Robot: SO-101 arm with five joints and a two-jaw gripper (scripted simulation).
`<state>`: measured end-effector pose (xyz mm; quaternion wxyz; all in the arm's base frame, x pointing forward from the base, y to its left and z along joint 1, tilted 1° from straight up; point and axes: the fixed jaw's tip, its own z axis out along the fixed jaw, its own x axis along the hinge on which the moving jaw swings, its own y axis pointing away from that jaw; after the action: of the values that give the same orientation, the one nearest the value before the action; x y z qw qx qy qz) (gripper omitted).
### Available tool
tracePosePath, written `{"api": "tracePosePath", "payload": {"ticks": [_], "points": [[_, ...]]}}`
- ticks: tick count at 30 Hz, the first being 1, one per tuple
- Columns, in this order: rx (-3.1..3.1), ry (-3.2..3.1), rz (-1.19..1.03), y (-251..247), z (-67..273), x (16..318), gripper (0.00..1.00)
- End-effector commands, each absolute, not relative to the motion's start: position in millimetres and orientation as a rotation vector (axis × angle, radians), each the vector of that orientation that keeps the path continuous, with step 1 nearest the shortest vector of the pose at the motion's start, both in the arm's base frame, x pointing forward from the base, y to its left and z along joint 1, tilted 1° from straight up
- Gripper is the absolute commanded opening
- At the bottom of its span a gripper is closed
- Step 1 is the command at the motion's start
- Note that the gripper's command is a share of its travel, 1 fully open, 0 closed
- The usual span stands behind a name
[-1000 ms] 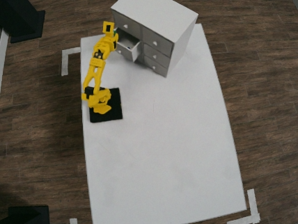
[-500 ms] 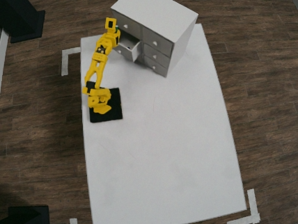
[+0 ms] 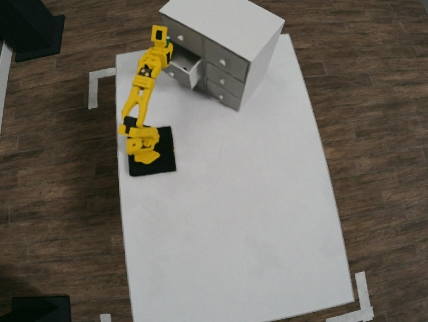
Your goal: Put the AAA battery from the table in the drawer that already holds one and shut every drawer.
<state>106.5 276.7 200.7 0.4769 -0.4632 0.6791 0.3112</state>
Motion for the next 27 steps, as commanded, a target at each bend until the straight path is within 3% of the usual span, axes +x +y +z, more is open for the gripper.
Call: {"api": "tracePosePath", "payload": {"ticks": [1, 27], "points": [[-1.123, 1.661, 0.767, 279.1, 200.9, 107.6, 0.00], [-1.123, 1.662, 0.767, 280.4, 197.4, 108.3, 0.00]]}}
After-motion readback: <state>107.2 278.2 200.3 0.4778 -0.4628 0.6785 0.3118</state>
